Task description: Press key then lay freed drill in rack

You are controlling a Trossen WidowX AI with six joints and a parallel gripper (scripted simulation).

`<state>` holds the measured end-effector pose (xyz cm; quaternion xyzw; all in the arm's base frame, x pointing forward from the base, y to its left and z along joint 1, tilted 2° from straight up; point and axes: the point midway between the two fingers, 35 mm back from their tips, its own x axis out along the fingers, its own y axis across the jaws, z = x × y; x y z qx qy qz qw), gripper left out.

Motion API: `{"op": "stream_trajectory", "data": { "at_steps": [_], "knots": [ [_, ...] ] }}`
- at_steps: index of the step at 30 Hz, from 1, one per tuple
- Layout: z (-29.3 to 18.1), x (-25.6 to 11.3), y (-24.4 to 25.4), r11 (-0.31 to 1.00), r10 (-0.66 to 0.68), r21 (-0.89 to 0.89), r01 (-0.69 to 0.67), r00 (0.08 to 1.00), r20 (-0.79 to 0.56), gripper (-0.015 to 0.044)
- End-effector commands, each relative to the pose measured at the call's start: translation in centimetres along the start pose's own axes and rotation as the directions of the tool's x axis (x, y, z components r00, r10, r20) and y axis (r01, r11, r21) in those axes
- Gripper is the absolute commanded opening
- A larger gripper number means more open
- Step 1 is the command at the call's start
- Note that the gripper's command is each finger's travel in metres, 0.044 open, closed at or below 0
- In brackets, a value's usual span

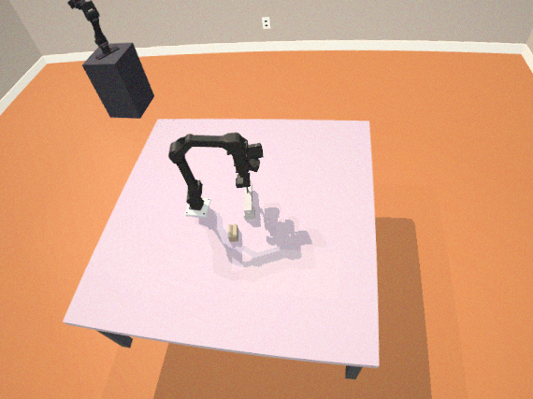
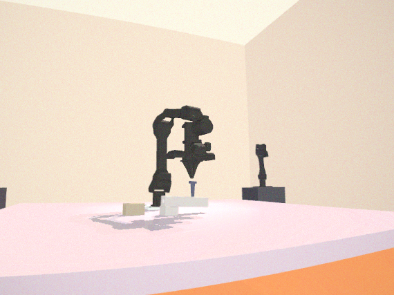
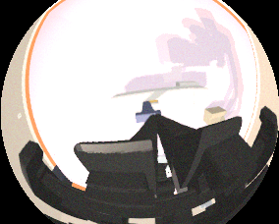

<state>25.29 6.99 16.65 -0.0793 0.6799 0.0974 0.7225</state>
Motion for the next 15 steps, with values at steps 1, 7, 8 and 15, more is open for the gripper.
{"op": "stream_trajectory", "data": {
  "at_steps": [1,7,8,15],
  "knots": [
    [-0.1,0.33,0.24,1.0,0.004,0.003,-0.004,1.0,-0.009,0.0],
    [-0.32,1.01,0.7,1.0,0.007,0.005,-0.007,1.0,-0.015,0.0],
    [-0.35,1.1,0.78,1.0,0.007,0.005,-0.007,1.0,-0.015,0.0],
    [-0.34,1.27,0.7,1.0,0.007,0.005,-0.007,1.0,-0.016,0.0]
  ]
}}
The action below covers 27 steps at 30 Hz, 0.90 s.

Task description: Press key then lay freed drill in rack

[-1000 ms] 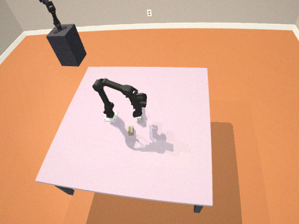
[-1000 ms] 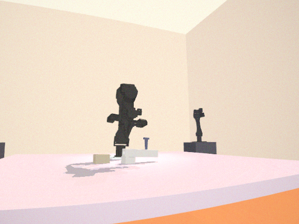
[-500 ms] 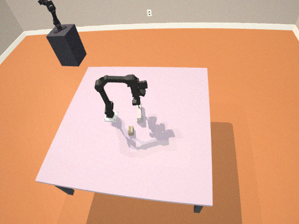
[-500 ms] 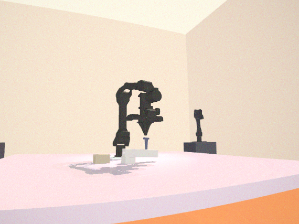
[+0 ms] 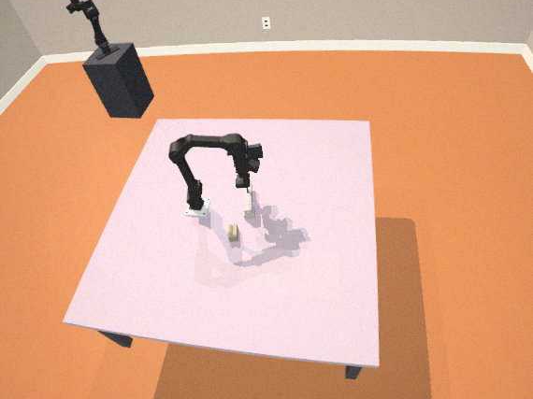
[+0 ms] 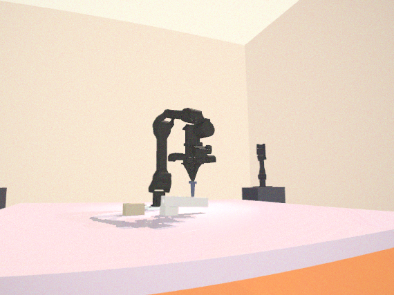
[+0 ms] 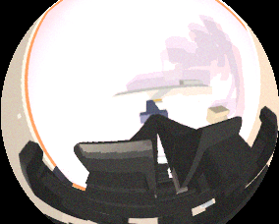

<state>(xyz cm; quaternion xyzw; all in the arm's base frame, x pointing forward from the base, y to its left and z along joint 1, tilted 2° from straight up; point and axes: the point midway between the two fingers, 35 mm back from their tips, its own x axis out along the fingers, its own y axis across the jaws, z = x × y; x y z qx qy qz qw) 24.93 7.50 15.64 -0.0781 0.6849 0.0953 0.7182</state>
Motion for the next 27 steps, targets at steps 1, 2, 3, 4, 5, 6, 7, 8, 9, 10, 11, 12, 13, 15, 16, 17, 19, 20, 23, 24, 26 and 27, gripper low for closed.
{"op": "stream_trajectory", "data": {
  "at_steps": [1,2,3,4,5,6,7,8,9,10,11,12,13,15,16,17,19,20,23,24,26,27],
  "knots": [
    [-0.03,0.31,0.1,1.0,0.007,0.0,-0.007,1.0,-0.003,0.0],
    [-0.02,0.35,0.06,1.0,0.007,0.0,-0.007,1.0,-0.003,0.0],
    [0.0,0.4,0.02,1.0,0.006,0.0,-0.006,1.0,-0.003,0.0],
    [0.02,0.47,-0.02,1.0,0.006,0.0,-0.006,1.0,-0.003,0.0],
    [0.04,0.53,-0.05,1.0,0.006,0.0,-0.006,1.0,-0.003,0.0],
    [0.07,0.6,-0.08,1.0,0.006,0.0,-0.006,1.0,-0.003,0.0],
    [0.1,0.65,-0.11,1.0,0.006,0.0,-0.006,1.0,-0.003,0.0],
    [0.12,0.69,-0.12,1.0,0.006,0.0,-0.006,1.0,-0.003,0.0],
    [0.13,0.73,-0.14,1.0,0.006,0.0,-0.006,1.0,-0.003,0.0],
    [0.15,0.77,-0.15,1.0,0.006,0.0,-0.006,1.0,-0.003,0.0],
    [0.16,0.8,-0.16,1.0,0.006,0.0,-0.006,1.0,-0.003,0.0],
    [0.16,0.84,-0.17,1.0,0.006,0.0,-0.006,1.0,-0.003,0.0],
    [0.16,0.87,-0.17,1.0,0.006,0.0,-0.006,1.0,-0.003,0.0],
    [0.15,0.95,-0.19,1.0,0.006,0.0,-0.006,1.0,-0.003,0.0],
    [0.14,0.97,-0.2,1.0,0.006,0.0,-0.006,1.0,-0.003,0.0],
    [0.12,1.0,-0.2,1.0,0.006,0.0,-0.006,1.0,-0.003,0.0],
    [0.08,1.05,-0.21,1.0,0.006,0.0,-0.006,1.0,-0.003,0.0],
    [0.05,1.08,-0.22,1.0,0.006,0.0,-0.006,1.0,-0.003,0.0],
    [-0.04,1.16,-0.23,1.0,0.006,0.0,-0.006,1.0,-0.003,0.0],
    [-0.07,1.19,-0.24,1.0,0.006,0.0,-0.006,1.0,-0.003,0.0],
    [-0.14,1.24,-0.25,1.0,0.006,0.0,-0.006,1.0,-0.003,0.0],
    [-0.17,1.27,-0.26,1.0,0.006,0.0,-0.006,1.0,-0.003,0.0]
  ]
}}
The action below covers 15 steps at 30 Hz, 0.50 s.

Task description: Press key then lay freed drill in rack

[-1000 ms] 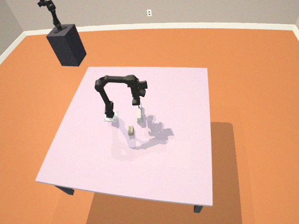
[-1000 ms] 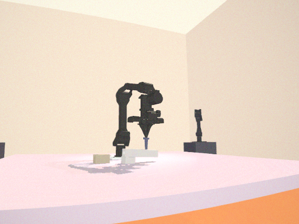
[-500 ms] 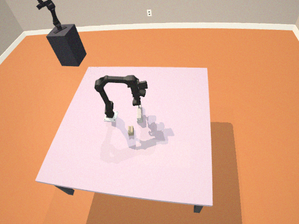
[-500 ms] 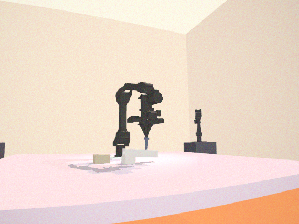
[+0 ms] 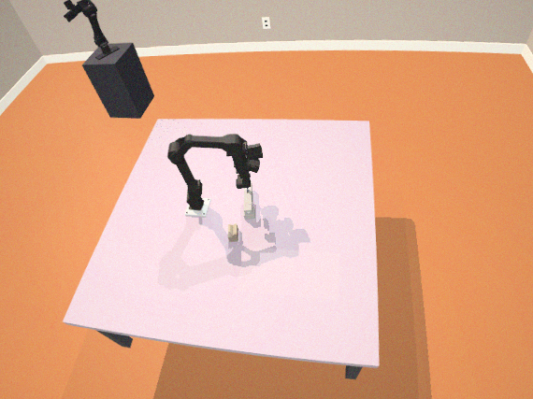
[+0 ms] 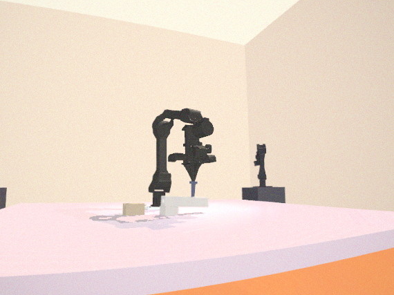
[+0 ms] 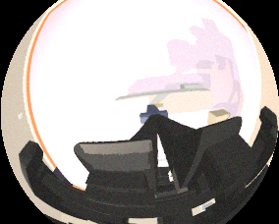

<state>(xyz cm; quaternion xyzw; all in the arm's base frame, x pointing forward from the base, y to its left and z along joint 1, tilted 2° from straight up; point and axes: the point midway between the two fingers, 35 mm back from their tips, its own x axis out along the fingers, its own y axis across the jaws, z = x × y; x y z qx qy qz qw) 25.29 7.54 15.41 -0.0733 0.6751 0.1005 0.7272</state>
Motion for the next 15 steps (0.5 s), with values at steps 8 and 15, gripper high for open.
{"op": "stream_trajectory", "data": {
  "at_steps": [8,15],
  "knots": [
    [-0.76,1.26,-0.25,1.0,-0.005,0.001,0.005,1.0,-0.031,0.0],
    [-0.81,1.5,-0.25,1.0,-0.005,0.001,0.005,1.0,-0.031,0.0]
  ]
}}
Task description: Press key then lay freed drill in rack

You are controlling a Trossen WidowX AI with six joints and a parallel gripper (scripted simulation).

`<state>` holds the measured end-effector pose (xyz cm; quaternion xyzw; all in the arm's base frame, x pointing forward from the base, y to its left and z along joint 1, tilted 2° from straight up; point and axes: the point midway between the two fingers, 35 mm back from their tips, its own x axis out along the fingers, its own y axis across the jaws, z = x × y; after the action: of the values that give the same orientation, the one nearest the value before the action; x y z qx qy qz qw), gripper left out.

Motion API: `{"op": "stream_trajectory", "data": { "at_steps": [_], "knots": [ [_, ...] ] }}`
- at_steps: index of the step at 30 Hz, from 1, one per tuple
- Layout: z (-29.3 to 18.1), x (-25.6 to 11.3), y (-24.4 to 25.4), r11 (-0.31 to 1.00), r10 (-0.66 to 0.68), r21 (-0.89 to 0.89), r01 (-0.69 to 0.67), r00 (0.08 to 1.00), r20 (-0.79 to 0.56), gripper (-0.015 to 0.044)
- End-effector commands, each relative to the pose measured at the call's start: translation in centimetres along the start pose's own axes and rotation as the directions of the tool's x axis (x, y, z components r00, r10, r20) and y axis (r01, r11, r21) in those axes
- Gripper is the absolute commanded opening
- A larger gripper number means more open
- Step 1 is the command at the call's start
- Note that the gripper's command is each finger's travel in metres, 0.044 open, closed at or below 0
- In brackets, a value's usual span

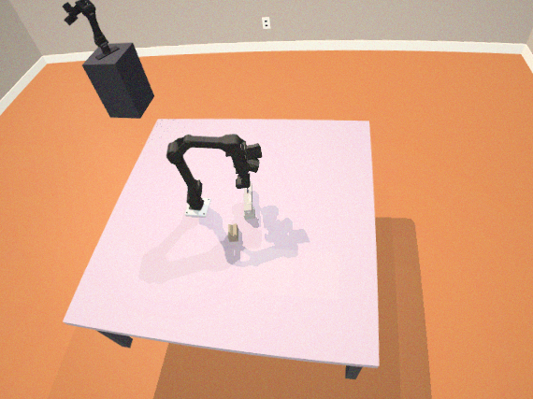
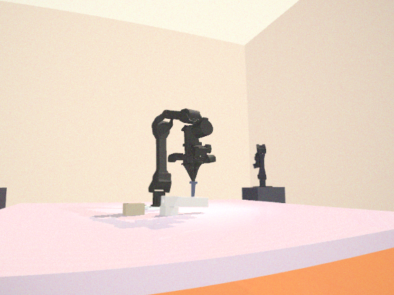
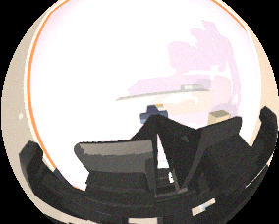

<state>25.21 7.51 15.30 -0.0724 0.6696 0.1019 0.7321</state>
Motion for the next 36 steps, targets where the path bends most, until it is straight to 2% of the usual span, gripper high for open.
{"op": "stream_trajectory", "data": {
  "at_steps": [1,33,36],
  "knots": [
    [-0.7,1.4,-0.2,1.0,-0.006,0.002,0.006,0.999,-0.046,0.0],
    [-0.9,3.1,-0.4,1.0,-0.006,0.002,0.006,0.999,-0.046,0.0],
    [-0.7,2.1,-0.3,1.0,-0.006,0.002,0.006,0.999,-0.046,0.0079]
  ]
}}
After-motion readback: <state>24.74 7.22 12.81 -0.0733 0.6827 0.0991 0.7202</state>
